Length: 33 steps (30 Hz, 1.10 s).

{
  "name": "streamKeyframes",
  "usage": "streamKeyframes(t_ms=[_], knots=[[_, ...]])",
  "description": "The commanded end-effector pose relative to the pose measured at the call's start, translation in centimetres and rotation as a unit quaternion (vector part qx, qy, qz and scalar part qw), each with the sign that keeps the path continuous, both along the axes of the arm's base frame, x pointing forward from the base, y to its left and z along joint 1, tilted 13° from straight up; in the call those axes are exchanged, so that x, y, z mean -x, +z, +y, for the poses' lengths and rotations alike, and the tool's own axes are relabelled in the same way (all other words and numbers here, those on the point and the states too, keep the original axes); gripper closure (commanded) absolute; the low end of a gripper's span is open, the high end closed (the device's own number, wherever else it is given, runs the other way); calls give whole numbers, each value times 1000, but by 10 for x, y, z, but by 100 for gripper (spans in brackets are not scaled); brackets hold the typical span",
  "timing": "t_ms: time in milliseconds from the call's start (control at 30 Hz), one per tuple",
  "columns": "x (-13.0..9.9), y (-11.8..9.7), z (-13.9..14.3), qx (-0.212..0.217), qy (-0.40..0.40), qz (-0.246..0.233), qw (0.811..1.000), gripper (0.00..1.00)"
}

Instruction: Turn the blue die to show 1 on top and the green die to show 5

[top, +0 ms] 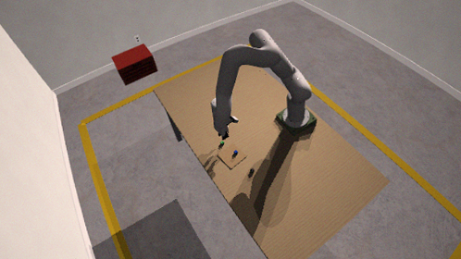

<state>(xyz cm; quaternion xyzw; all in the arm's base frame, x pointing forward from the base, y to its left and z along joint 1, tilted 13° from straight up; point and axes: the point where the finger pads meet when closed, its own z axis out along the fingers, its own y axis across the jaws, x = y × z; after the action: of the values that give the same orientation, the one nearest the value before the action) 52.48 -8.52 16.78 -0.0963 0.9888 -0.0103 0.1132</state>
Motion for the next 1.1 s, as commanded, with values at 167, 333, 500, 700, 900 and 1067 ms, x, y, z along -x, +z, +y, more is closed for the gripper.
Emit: streamKeyframes(t_ms=[167, 333, 500, 700, 900, 1067], knots=[[-2, -6, 0, 0, 0, -1, 1000, 64], [-4, -13, 0, 0, 0, -1, 1000, 64], [-6, -21, 0, 0, 0, -1, 1000, 64], [-8, -27, 1, 0, 0, -1, 1000, 64], [-10, -35, 1, 0, 0, -1, 1000, 64], [-11, -41, 1, 0, 0, -1, 1000, 64]])
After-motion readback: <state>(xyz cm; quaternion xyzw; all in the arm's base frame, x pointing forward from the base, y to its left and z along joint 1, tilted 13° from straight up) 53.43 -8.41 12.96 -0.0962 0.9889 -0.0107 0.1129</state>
